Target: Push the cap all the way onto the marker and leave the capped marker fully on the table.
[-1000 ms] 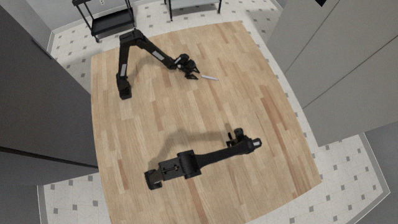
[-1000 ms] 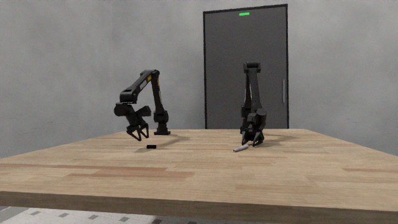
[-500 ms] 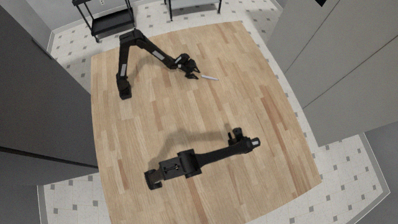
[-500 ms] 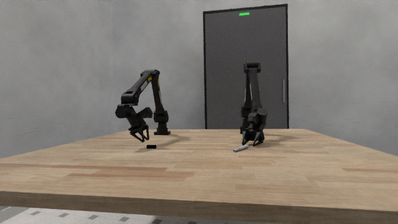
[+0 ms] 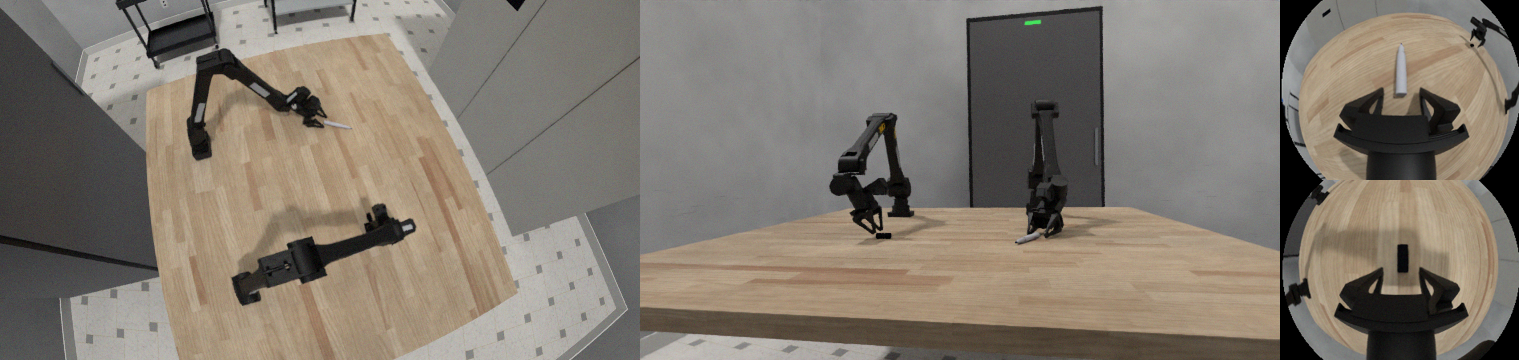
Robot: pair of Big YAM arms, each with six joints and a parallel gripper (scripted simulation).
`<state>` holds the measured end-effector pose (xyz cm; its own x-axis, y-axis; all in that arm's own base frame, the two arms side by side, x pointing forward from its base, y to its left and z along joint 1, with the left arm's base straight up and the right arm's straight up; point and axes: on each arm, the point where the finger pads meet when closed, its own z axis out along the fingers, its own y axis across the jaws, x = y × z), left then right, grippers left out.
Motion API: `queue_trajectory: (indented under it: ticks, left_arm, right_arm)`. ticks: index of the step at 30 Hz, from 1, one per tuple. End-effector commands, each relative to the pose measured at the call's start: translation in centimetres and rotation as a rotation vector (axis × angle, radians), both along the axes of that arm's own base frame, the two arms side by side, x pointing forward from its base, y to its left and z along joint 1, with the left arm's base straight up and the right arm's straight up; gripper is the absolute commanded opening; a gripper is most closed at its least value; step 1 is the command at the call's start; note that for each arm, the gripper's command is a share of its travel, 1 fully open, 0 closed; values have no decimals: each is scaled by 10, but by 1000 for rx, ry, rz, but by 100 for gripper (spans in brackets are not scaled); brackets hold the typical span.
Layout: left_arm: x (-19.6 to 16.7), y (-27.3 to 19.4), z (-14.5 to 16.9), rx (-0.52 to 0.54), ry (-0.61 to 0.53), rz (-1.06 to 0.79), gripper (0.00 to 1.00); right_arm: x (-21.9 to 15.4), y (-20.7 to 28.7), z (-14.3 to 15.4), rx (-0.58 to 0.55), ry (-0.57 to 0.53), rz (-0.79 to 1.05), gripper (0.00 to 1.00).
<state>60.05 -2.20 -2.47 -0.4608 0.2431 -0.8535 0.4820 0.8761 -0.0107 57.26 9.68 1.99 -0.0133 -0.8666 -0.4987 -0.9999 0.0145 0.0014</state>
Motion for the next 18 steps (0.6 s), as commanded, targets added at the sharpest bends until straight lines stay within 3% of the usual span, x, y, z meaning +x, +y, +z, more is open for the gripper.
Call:
queue_trajectory:
  ticks: [1,8,12,15,16,18]
  left_arm:
    - [26,-1,16,-6,-52,5,63]
    - [32,-6,10,-7,-49,4,63]
    - [24,-4,14,-8,-43,8,30]
    - [23,-3,18,-7,-52,9,21]
    - [23,-3,20,-7,-56,9,18]
    - [23,-3,20,-7,-56,9,18]
  right_arm:
    - [3,9,-6,2,1,-2,64]
    - [3,15,-15,2,2,-2,64]
    - [5,18,-19,3,-3,-2,64]
    - [2,20,-25,1,4,-2,64]
    - [8,20,-20,2,-10,-2,55]
    - [8,20,-20,2,-10,-2,55]
